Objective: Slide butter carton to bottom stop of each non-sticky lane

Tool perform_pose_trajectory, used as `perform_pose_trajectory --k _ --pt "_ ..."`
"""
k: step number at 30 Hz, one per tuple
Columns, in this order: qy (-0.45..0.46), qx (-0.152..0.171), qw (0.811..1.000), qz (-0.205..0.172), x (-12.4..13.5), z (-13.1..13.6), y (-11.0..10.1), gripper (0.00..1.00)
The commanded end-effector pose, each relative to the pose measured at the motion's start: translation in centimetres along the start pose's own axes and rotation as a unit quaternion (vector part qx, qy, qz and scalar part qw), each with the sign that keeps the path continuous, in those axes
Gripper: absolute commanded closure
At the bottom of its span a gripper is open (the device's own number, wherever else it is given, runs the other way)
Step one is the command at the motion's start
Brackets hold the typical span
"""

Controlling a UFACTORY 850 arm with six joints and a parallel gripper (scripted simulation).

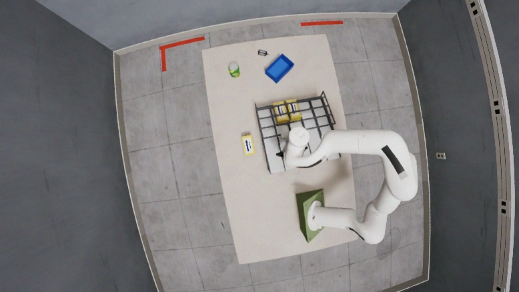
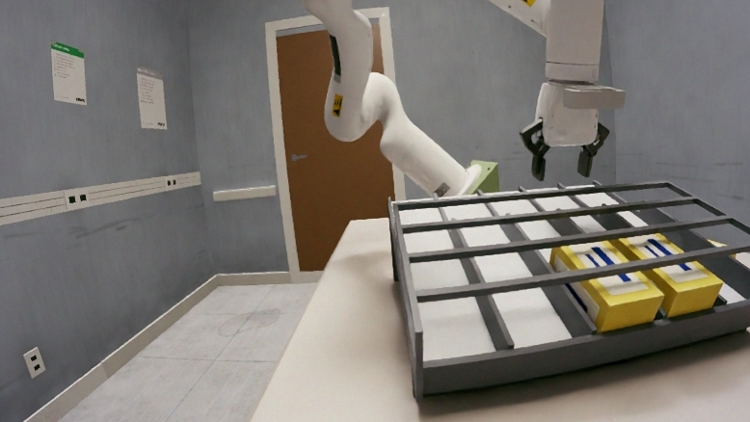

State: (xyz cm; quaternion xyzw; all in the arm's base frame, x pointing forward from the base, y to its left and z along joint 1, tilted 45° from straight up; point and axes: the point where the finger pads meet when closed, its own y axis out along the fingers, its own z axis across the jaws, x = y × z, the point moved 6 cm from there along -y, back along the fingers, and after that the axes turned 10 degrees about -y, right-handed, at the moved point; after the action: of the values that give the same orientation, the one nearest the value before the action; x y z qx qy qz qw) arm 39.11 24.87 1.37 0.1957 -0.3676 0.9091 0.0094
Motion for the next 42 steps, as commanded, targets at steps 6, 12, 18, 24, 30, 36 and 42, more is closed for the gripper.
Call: perform_pose_trajectory --k 6,12,18,24,30,36,42 --pt "0.0 0.0 1.0 0.001 0.0 0.0 -0.1 0.0" --pt "0.0 0.0 1.0 0.001 0.0 0.0 -0.1 0.0" --pt "0.0 0.0 1.0 0.001 0.0 0.0 -0.1 0.0" --pt "0.0 0.0 1.0 0.001 0.0 0.0 -0.1 0.0" --pt "0.0 0.0 1.0 0.001 0.0 0.0 2.6 0.0" --pt "0.0 0.0 1.0 0.001 0.0 0.0 2.6 0.0" --pt "0.0 0.0 1.0 0.001 0.0 0.0 2.6 1.0"
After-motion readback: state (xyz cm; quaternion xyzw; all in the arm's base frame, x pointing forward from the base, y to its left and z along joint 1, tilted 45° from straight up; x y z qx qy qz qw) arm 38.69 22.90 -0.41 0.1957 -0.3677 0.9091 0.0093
